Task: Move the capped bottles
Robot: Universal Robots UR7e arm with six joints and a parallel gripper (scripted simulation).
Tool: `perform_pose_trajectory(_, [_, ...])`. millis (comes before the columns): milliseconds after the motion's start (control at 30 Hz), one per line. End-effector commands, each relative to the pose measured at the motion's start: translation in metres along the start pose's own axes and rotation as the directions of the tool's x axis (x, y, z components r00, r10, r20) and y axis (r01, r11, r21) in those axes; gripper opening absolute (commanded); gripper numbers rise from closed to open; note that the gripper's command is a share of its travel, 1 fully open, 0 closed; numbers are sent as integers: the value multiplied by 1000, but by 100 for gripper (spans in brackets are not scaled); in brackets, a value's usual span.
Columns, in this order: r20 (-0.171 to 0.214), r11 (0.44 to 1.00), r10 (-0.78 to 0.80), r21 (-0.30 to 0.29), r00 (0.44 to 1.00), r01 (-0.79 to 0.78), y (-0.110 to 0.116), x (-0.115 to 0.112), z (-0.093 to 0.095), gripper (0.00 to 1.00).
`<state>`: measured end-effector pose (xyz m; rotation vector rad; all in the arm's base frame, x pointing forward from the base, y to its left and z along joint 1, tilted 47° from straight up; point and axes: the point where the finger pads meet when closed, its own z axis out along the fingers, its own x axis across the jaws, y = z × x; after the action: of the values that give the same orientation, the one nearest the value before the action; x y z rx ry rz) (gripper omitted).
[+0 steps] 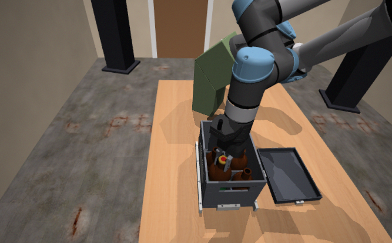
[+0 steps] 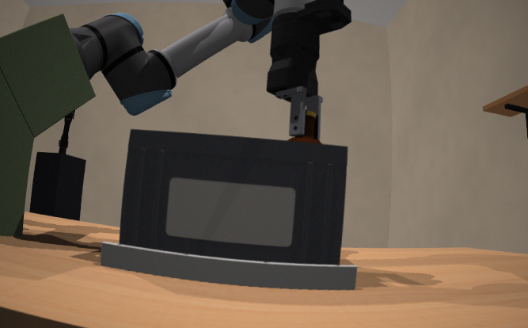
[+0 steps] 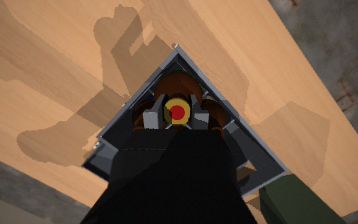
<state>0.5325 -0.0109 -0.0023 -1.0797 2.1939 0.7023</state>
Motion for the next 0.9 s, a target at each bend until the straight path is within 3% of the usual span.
perform_pose_trajectory(0, [0, 1000, -1, -1, 1000, 1, 0, 0, -17, 0])
perform_pose_trajectory(133, [0, 1000, -1, -1, 1000, 1, 0, 0, -30, 0])
perform_pose_trajectory(233, [0, 1000, -1, 1, 1000, 1, 0, 0, -26, 0])
perform_pose_trajectory(700, [0, 1000, -1, -1, 1000, 1, 0, 0, -73, 0])
perform_pose_trajectory(867, [0, 1000, -1, 1, 1000, 1, 0, 0, -76, 0])
